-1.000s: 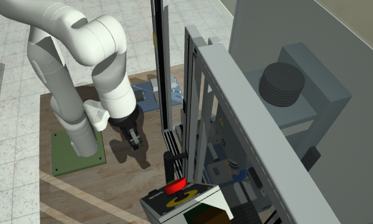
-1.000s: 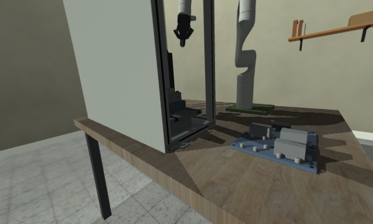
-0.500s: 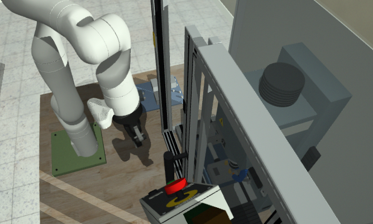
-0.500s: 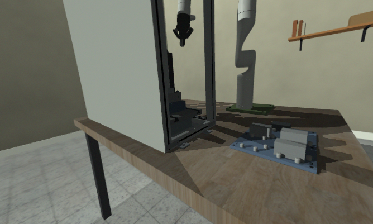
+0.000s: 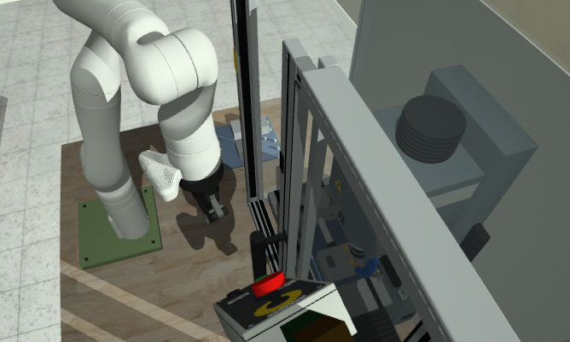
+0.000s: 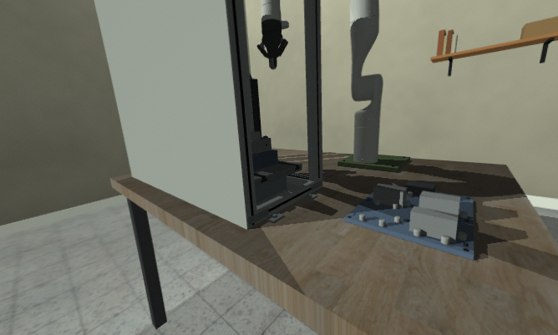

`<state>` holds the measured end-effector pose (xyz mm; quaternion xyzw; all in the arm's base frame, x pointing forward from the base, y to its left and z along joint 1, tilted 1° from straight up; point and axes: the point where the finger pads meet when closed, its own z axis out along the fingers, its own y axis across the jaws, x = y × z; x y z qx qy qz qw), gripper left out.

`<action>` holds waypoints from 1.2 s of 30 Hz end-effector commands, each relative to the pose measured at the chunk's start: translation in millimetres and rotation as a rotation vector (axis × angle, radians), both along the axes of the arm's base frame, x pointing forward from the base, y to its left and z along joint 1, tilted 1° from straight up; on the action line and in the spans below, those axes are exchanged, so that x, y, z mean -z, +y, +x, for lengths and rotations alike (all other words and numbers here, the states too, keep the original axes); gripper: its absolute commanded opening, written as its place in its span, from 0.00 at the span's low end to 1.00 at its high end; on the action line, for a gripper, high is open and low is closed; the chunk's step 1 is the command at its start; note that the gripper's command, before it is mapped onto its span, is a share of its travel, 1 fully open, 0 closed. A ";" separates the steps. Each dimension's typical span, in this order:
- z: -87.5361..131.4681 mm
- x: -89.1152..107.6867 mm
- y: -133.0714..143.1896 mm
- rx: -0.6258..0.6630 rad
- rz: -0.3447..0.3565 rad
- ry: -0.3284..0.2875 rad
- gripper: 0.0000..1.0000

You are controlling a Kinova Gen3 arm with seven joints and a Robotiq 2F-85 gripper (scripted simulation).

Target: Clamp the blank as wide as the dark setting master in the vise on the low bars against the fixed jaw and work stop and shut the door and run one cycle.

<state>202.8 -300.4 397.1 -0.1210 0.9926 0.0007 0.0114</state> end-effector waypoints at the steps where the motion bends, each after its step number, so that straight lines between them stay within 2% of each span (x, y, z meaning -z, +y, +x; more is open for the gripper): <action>1: -7.4 0.3 -7.4 0.028 0.008 0.020 0.10; 8: -7.4 0.3 -7.4 0.028 0.008 0.020 0.10; 13: -7.2 0.2 -7.4 0.256 0.011 0.022 0.10; 25: -7.2 0.2 -7.4 0.256 0.011 0.022 0.10; 26: -9.2 0.7 -8.8 0.254 0.008 0.022 0.80; 36: -9.2 0.7 -8.8 0.254 0.008 0.022 0.80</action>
